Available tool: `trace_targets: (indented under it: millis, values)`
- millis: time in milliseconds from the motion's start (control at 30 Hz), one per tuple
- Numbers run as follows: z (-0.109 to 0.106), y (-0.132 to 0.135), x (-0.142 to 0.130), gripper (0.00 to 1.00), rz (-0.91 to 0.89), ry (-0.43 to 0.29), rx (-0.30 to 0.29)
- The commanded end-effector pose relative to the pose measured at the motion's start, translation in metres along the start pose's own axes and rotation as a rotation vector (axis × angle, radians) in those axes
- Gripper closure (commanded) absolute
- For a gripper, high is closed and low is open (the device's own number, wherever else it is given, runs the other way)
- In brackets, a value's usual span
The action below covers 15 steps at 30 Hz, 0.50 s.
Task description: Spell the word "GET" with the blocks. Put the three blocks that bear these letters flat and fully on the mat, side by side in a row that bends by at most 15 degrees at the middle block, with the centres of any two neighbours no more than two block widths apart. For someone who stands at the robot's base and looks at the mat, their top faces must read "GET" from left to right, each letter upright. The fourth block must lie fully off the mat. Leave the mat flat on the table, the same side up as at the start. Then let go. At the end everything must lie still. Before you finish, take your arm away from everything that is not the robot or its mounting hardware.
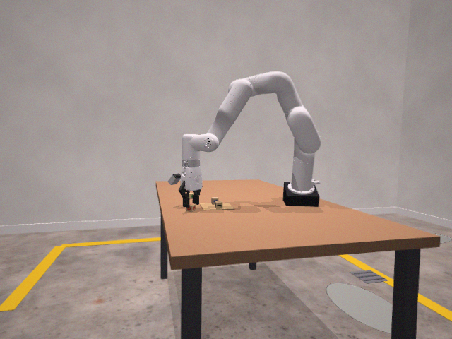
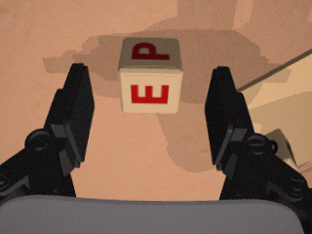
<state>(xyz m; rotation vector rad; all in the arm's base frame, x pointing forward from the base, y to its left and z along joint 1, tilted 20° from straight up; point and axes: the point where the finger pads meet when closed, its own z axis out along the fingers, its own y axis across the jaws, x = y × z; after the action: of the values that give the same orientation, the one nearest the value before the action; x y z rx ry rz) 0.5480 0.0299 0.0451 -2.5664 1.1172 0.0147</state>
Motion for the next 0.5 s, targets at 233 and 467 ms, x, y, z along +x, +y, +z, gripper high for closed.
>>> trace_targets:
  millis: [233,467]
  values:
    - [0.0167,-0.0010,0.0016,0.31,0.000,0.004,0.002]
    - [0.0174,-0.0010,0.0016,0.31,0.000,0.004,0.002]
